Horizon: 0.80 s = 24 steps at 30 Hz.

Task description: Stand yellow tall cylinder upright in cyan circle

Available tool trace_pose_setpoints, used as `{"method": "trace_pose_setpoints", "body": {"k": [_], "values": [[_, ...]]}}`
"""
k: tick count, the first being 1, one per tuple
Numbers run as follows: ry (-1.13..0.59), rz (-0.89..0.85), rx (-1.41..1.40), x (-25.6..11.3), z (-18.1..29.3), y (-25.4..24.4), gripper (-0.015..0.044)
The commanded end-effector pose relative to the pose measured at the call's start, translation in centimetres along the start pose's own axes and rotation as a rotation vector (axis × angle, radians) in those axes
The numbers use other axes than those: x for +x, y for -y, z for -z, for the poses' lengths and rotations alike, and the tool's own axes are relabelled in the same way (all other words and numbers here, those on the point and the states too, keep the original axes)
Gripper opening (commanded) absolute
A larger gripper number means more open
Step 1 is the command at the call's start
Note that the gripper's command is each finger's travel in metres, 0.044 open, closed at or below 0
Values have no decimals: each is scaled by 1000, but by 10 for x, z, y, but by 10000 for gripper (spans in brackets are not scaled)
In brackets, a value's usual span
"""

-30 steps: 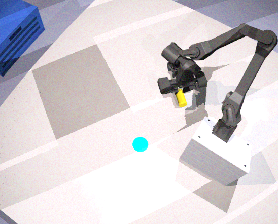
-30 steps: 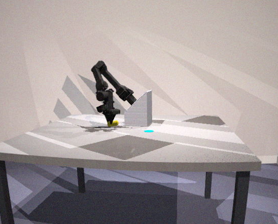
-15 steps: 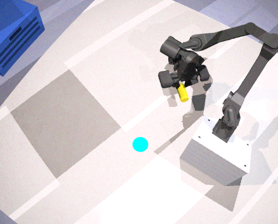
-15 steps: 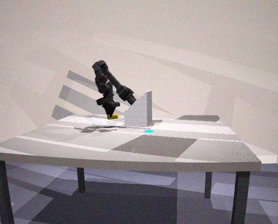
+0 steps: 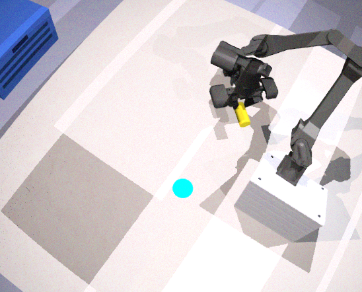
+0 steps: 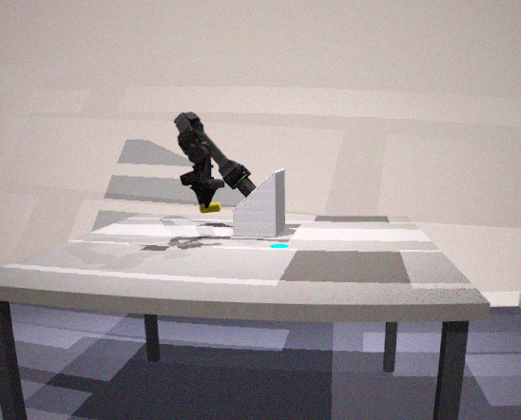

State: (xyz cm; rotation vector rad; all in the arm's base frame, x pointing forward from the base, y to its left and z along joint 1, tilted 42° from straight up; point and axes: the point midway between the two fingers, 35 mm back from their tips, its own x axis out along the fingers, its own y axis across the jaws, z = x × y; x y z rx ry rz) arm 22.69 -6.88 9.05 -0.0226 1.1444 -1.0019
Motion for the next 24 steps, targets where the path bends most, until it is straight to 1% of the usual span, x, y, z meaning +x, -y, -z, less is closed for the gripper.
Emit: {"method": "trace_pose_setpoints", "body": {"k": [1,24], "values": [[5,-4,-18,-4,-1,-2,105],[-2,-47,-511,-13,19,-62,105]]}}
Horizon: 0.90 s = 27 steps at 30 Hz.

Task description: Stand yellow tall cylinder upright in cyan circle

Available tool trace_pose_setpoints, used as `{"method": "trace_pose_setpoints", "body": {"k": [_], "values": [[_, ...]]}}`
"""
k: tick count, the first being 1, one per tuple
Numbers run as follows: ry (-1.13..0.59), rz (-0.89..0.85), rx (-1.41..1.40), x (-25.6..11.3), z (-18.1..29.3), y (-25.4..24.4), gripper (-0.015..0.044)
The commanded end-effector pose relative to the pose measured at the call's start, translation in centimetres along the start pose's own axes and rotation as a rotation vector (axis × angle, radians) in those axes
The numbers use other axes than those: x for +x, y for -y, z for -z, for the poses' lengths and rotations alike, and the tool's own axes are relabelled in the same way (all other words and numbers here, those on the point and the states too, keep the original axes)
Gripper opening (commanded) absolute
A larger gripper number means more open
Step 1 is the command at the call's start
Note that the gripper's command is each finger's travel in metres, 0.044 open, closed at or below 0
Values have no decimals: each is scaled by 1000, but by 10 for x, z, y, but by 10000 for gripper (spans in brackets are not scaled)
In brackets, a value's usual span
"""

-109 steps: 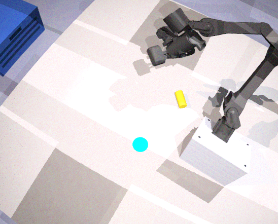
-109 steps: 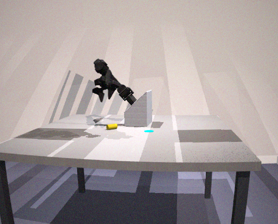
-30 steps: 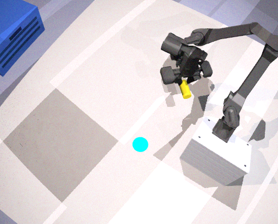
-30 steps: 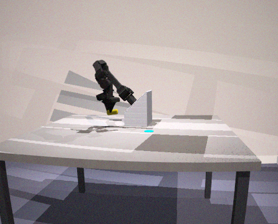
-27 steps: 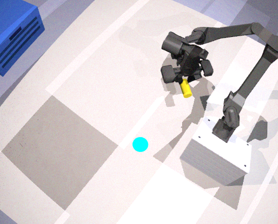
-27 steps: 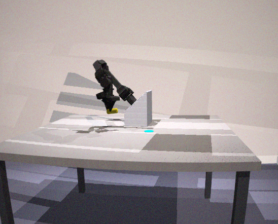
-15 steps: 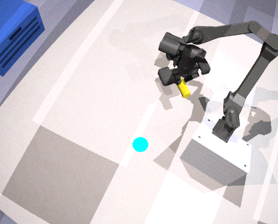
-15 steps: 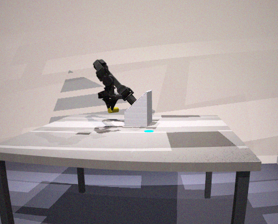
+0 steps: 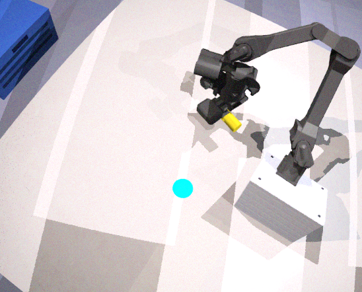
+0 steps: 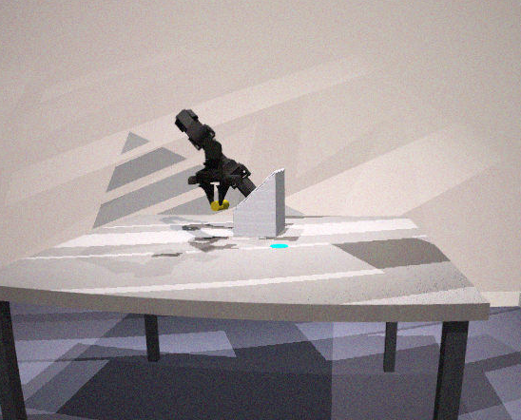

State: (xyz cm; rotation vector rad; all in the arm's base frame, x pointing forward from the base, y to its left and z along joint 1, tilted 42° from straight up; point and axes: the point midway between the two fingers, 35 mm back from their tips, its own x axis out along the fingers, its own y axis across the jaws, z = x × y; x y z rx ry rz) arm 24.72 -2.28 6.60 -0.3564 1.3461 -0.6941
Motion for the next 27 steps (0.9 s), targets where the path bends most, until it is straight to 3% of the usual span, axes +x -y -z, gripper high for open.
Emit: {"method": "trace_pose_setpoints", "body": {"k": [1,27], "values": [[0,-9,-84,-2,-2,-13,105],[-3,-23,-647,-9,7,-90,105]]}}
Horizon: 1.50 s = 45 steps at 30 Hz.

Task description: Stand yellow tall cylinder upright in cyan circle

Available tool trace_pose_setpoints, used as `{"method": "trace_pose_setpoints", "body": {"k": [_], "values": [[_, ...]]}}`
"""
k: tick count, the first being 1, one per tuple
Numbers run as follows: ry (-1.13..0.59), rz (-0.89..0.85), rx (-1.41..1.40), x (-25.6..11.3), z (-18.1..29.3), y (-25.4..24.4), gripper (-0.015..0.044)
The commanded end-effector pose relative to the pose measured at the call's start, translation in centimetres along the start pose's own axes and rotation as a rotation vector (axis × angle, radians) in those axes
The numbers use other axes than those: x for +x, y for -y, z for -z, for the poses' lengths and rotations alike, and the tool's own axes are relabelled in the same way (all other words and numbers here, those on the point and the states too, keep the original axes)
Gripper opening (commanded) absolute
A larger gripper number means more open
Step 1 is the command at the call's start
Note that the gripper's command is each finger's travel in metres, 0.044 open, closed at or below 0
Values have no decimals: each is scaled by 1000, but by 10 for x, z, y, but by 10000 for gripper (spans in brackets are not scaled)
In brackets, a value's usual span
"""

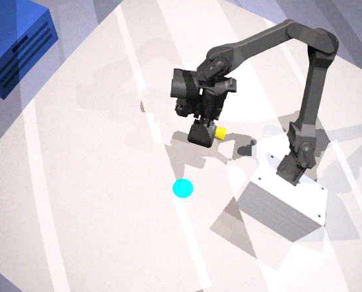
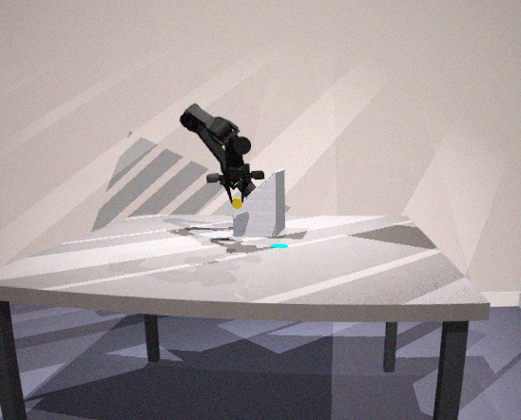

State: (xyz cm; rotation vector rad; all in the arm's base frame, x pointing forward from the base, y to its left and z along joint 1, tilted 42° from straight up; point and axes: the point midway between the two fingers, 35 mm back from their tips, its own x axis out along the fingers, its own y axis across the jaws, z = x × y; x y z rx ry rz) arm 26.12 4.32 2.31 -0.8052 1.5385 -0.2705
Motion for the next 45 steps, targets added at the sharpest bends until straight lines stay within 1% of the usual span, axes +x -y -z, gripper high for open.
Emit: {"method": "trace_pose_setpoints", "body": {"k": [1,20,39,45], "values": [[0,-4,-85,-1,-6,-12,105],[-11,3,-492,-1,-17,-70,105],[-32,22,-892,4,-16,-129,105],[-37,26,-954,5,-15,-138,105]]}}
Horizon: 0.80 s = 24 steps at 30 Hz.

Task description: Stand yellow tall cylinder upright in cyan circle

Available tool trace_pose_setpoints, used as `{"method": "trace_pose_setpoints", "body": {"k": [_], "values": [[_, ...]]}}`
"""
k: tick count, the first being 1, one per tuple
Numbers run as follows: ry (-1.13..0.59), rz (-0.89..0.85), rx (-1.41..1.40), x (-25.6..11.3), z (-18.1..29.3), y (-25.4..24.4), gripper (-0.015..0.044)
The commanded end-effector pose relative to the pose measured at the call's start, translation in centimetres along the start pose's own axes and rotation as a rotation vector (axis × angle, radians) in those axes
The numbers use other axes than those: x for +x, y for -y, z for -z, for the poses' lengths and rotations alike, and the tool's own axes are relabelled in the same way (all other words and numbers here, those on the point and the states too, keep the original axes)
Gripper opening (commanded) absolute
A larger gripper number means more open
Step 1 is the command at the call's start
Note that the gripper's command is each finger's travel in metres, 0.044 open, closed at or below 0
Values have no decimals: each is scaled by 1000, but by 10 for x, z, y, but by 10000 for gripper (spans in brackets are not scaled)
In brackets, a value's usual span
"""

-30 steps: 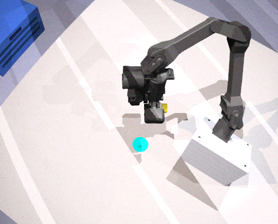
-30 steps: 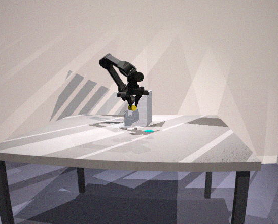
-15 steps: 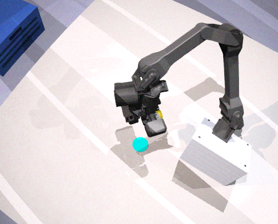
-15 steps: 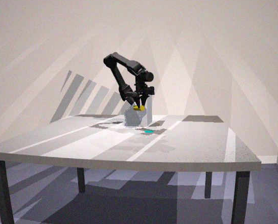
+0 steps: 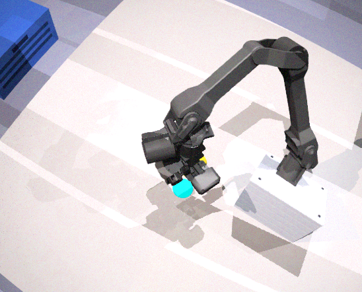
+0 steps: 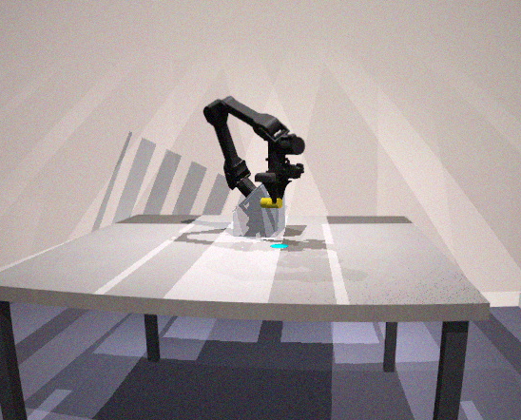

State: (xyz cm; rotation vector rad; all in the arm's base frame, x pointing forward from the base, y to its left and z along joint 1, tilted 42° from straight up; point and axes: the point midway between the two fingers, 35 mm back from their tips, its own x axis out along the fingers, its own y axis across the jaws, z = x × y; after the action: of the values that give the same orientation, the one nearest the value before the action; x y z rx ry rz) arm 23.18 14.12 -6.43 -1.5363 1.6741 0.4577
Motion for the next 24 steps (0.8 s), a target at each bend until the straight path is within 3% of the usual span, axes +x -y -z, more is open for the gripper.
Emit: {"method": "trace_pose_setpoints", "body": {"k": [1,24], "values": [[-1,-2,-28,0,-4,-2,105],[107,-127,-18,18,-5,-8,105]]}}
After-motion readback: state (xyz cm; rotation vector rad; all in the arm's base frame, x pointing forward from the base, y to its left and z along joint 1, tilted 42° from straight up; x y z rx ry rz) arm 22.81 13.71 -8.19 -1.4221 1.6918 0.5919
